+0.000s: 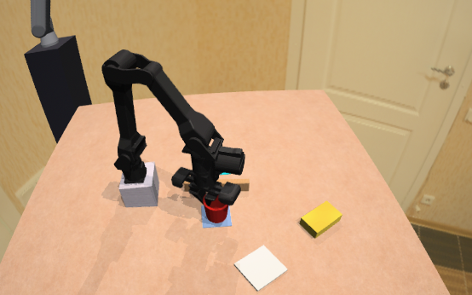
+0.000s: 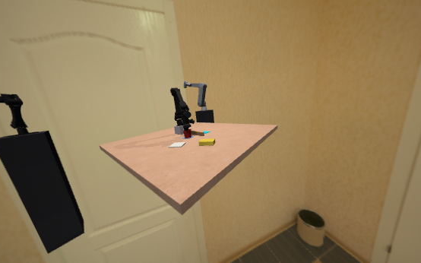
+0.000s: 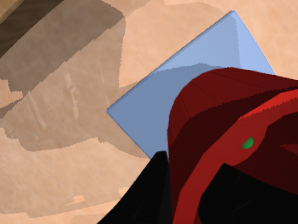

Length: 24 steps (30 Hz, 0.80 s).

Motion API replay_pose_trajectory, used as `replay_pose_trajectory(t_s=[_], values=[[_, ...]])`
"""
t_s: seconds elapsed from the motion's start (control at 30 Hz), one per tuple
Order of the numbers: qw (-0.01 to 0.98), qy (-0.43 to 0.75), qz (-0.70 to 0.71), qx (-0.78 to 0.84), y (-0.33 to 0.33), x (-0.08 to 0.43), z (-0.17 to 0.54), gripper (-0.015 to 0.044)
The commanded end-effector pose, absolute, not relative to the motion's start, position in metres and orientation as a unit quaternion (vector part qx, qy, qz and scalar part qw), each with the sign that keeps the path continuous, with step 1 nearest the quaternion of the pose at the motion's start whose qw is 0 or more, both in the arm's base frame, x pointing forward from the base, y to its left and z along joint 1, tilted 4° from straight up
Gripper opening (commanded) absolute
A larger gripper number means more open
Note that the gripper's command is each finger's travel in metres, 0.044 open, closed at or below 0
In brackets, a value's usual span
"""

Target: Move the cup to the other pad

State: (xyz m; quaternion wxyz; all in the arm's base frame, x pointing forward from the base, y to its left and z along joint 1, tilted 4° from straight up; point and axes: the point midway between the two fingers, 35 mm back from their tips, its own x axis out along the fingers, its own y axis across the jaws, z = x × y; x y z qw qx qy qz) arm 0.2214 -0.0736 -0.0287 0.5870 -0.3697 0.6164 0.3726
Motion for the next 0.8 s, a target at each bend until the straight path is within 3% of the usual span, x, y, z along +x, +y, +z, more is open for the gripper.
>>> replay_pose_trajectory(t_s=[0.0, 0.77], values=[[0.587, 0.617, 0.373, -0.369, -0.074, 0.222, -0.025, 0.0000], [0.585, 0.617, 0.373, -0.371, -0.071, 0.225, 0.035, 0.0000]])
